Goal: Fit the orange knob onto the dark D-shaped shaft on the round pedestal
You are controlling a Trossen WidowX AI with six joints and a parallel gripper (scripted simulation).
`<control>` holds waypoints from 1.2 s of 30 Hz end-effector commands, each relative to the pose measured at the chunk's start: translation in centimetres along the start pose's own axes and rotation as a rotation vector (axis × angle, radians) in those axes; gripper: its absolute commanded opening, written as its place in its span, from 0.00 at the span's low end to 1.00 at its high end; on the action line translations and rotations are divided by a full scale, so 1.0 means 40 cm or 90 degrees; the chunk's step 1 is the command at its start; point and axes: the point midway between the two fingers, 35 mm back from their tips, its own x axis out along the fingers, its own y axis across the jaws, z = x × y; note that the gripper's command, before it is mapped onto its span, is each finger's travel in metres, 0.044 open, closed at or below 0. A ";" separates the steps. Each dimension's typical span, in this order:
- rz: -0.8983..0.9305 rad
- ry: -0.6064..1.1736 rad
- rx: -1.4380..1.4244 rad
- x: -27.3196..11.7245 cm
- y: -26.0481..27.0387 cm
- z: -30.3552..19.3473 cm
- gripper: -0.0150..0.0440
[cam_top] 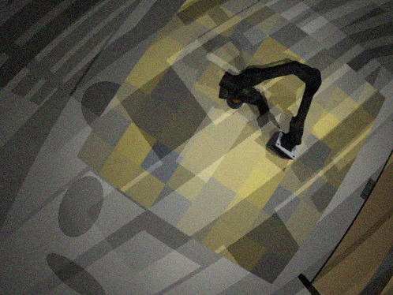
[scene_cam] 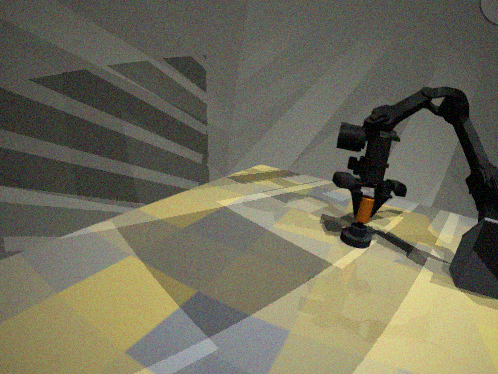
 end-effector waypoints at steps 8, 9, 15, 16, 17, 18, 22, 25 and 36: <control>0.002 -0.003 0.004 0.000 0.005 0.005 0.25; 0.002 -0.003 0.004 0.000 0.004 0.004 0.25; 0.002 -0.003 0.004 0.003 0.003 0.002 0.25; 0.002 -0.003 0.004 0.003 0.002 0.001 0.25; 0.002 -0.003 0.004 0.003 0.001 0.000 0.25; 0.002 -0.003 0.004 0.003 0.000 -0.001 0.25; 0.002 -0.003 0.004 0.005 -0.003 -0.002 0.25; 0.002 -0.003 0.004 0.005 -0.004 -0.003 0.25; 0.002 -0.002 0.039 -0.008 -0.008 -0.002 0.25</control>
